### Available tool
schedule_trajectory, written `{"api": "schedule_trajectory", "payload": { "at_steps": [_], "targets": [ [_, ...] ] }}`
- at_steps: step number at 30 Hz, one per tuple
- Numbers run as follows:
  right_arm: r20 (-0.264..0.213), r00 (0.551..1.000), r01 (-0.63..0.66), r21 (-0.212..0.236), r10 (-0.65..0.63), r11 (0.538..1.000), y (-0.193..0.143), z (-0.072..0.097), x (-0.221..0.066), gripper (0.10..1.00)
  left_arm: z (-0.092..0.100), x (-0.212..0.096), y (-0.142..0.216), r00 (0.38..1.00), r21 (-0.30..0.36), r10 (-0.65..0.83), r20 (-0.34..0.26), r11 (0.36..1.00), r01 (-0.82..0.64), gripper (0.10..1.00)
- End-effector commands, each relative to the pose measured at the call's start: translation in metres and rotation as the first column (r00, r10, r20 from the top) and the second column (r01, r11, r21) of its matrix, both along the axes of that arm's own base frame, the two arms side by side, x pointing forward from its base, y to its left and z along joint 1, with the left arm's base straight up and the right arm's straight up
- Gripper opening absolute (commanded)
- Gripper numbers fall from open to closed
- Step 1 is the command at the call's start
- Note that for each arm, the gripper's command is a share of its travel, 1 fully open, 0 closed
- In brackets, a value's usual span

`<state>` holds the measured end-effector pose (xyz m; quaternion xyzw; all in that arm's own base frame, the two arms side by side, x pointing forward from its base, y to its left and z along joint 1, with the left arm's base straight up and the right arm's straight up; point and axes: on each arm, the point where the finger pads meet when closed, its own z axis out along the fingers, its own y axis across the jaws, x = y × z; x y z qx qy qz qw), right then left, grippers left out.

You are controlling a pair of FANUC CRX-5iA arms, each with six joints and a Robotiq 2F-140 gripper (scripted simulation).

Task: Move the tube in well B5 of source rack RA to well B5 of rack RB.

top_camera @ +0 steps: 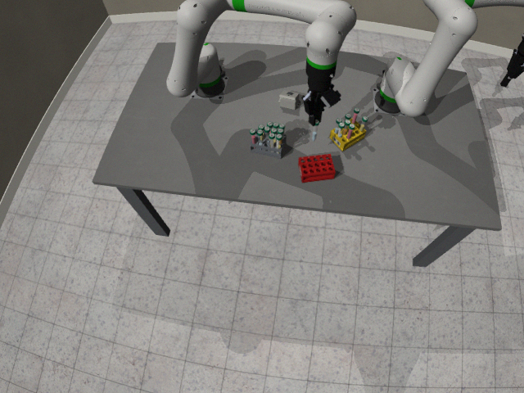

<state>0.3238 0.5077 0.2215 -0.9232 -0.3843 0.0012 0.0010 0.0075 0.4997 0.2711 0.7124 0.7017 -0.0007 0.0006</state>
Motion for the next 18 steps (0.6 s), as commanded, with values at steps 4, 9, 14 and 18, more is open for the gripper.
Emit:
{"api": "schedule_trajectory", "payload": {
  "at_steps": [4,9,14,18],
  "targets": [
    [0.004,0.990,0.141,0.001,-0.141,0.990,-0.006,0.001,-0.002,0.099,0.001,0.000,0.000,1.000,0.002,0.000,0.000,1.000,0.000,0.099],
    [0.004,0.990,0.141,0.001,-0.141,0.990,-0.016,0.001,-0.005,0.099,0.001,0.000,0.000,1.000,0.002,0.000,0.000,1.000,0.000,0.099],
    [0.004,0.990,0.141,0.001,-0.141,0.990,-0.031,0.001,-0.011,0.099,0.001,0.000,0.000,1.000,0.002,0.000,0.000,1.000,0.000,0.099],
    [0.004,0.990,0.140,0.000,-0.140,0.990,-0.044,0.001,-0.015,0.099,0.001,0.000,0.000,1.000,0.002,0.000,0.000,1.000,0.000,0.099]
  ]
}}
